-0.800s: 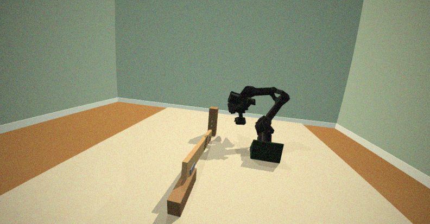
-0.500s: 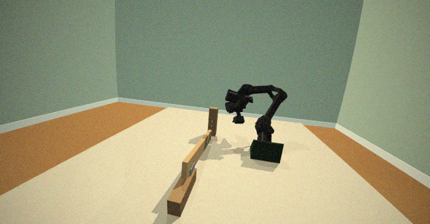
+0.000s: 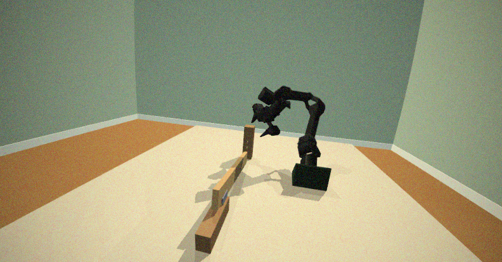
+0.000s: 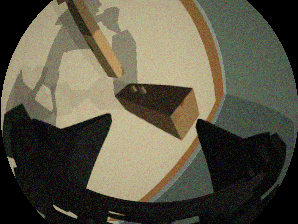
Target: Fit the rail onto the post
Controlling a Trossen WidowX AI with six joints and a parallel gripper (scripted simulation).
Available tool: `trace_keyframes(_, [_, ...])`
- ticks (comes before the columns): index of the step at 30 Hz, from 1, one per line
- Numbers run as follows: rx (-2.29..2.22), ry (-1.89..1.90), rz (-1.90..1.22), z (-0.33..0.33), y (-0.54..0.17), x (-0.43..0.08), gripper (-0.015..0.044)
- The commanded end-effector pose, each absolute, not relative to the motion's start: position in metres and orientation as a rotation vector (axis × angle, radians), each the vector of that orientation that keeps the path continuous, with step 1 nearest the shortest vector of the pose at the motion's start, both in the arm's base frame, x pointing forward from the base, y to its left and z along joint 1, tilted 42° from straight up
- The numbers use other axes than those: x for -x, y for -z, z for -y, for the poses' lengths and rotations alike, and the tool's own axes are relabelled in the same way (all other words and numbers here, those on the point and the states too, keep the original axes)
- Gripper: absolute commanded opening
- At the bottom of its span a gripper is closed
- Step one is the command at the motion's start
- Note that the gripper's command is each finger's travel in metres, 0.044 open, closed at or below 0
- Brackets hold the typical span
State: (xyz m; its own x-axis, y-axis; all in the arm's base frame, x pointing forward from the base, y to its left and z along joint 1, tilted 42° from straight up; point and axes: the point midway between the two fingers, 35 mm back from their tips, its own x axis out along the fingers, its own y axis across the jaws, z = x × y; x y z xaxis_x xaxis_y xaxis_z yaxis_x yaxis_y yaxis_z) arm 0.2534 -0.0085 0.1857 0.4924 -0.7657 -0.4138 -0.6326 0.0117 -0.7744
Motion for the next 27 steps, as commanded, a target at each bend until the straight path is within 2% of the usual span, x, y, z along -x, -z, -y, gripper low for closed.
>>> trace_keyframes(1, [1.717, 0.000, -1.278, -0.012, -0.163, -0.272, 0.0440])
trace_keyframes(15, [1.654, -0.705, -1.759, -0.045, -0.048, -0.311, 0.0440])
trace_keyframes(27, [1.641, -0.739, -1.779, -0.042, -0.039, -0.313, 0.0440])
